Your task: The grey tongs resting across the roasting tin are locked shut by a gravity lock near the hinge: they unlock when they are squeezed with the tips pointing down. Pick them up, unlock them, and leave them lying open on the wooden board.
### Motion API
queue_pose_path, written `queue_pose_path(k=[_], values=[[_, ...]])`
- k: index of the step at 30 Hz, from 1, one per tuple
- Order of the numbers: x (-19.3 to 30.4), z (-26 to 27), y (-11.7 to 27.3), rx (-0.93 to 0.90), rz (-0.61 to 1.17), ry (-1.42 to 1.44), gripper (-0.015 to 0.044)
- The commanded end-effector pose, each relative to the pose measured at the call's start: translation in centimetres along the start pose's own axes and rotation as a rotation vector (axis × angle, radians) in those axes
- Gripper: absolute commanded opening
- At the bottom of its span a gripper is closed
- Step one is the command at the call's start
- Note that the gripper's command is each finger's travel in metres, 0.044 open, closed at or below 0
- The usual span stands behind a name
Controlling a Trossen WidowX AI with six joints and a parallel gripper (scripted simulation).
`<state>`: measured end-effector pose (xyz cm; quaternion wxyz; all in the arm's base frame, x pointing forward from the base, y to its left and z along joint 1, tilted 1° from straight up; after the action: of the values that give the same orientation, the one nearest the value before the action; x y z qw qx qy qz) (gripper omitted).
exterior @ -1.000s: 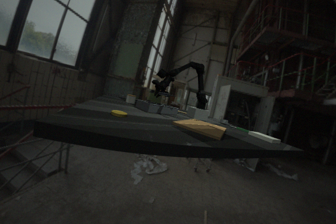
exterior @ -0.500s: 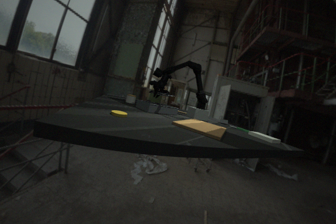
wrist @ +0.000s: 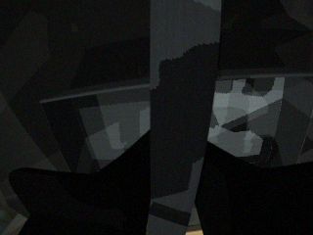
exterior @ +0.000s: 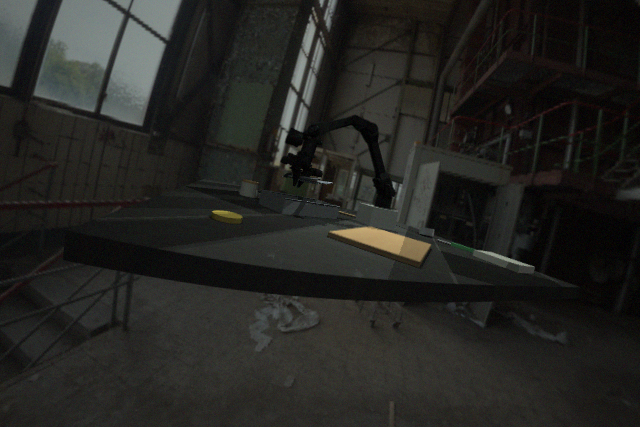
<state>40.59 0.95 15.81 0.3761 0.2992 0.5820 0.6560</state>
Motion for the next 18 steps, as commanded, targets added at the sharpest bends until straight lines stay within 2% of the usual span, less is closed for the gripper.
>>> queue_pose_path(k=[1, 6, 18], values=[[0.1, 0.7, 0.3, 0.052, 0.001, 0.003, -0.015], [0.1, 1.2, 0.3, 0.107, 0.004, 0.008, -0.015], [1.2, 1.6, 0.3, 0.108, 0.013, 0.056, -0.015]])
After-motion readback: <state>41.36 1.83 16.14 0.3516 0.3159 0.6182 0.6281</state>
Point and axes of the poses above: the point midway between the two fingers, 35 mm back from their tips, its own y axis back along the fingers, its own z axis across the jaws, x = y × z, the point moved 10 cm from there along y, back along the fingers, and after that the axes turned 8 degrees about y, right-handed, at the moved point
